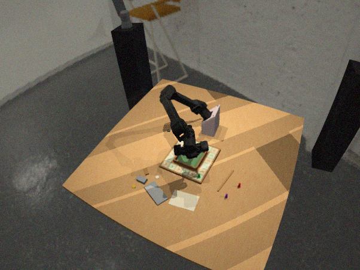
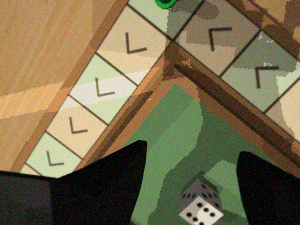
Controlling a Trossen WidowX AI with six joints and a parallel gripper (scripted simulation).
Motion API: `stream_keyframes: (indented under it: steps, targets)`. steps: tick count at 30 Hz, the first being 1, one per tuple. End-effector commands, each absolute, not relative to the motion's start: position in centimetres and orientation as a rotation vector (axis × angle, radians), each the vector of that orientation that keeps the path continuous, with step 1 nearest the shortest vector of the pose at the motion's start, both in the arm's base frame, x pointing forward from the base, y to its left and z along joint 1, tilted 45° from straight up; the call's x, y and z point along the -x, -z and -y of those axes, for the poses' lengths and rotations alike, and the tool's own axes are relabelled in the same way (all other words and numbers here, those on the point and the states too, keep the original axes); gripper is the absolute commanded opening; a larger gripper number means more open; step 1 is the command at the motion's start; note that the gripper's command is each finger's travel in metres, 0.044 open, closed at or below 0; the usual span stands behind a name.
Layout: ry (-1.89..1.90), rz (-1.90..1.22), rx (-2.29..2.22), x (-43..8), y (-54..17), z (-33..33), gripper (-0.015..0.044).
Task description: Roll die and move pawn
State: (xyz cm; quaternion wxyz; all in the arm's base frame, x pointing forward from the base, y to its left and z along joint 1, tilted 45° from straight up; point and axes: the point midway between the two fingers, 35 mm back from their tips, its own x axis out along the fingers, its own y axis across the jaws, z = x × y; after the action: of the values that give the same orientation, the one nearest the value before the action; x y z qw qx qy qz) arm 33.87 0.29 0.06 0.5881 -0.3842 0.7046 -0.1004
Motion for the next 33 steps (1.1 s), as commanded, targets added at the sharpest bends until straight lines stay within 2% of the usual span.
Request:
stream_keyframes:
  steps: [1,7,33]
  targets:
    - [0.803,-1.377,0.361,-38.1,3.5,-1.6,0.0200]
    - [1.056,-1.170,0.062,-39.4,5.8,-2.5,0.0200]
    - [1.060,-1.167,0.059,-39.7,7.1,-1.5,0.0200]
